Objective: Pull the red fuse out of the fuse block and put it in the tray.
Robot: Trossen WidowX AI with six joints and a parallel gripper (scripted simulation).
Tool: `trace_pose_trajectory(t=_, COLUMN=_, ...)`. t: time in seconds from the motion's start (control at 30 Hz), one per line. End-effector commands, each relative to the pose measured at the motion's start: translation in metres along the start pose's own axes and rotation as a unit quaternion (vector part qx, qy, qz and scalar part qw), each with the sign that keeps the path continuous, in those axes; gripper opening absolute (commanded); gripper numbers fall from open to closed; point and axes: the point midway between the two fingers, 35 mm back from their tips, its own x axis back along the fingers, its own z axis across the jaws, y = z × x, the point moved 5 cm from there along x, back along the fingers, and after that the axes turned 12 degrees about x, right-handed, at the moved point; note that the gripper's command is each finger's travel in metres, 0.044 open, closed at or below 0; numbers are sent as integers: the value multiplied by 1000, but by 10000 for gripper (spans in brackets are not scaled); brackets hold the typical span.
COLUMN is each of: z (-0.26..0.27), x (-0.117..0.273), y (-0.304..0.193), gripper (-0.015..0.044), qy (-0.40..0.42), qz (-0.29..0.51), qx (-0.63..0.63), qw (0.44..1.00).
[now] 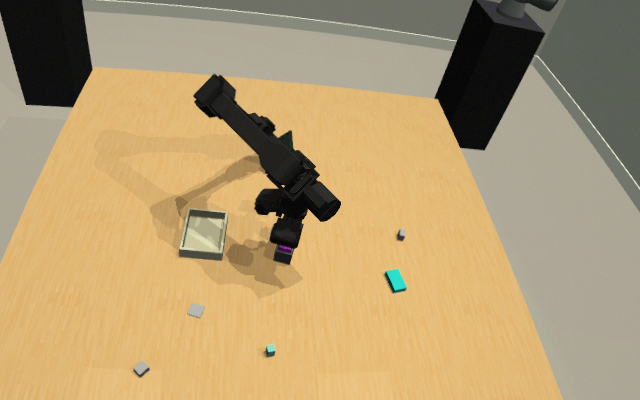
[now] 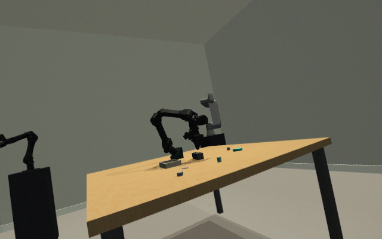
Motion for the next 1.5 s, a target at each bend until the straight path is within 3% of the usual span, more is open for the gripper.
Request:
trace_pose_trajectory(t=0.0, z=-1, x=-4, y=0, gripper=74, qy=1, qz=-2, qx=3, qw=1000)
trace_pose_trajectory(t=1.17, z=-2, x=-30, y=1, gripper=74, qy=2, qz=-3, qx=3, qw=1000)
trace_pose_trajectory(t=1.47, z=-1, x=-29, y=1, gripper=14, qy=0, qz=-1, qx=0, qw=1000)
